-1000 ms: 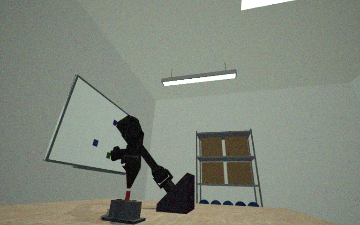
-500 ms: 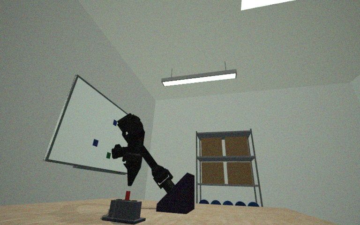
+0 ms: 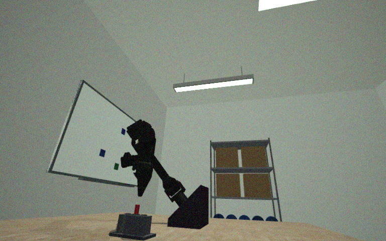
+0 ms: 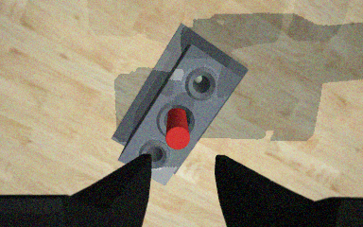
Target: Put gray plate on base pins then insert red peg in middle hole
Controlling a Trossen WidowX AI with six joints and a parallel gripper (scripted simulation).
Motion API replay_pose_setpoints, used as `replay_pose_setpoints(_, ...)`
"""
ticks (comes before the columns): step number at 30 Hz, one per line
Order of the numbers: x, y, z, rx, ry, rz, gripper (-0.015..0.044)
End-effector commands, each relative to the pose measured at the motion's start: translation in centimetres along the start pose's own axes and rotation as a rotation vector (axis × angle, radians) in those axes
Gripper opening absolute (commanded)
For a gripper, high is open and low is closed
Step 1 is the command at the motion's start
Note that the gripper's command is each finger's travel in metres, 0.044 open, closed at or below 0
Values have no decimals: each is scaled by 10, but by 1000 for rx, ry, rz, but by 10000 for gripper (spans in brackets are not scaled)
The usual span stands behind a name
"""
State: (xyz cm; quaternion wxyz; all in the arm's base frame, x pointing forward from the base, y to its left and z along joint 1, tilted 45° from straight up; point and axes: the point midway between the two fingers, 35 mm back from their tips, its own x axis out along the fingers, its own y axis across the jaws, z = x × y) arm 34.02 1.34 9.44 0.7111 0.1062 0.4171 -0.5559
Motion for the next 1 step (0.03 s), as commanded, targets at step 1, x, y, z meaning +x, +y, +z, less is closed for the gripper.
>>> replay_pose_setpoints(1,-3,0,0,7,3,3,150)
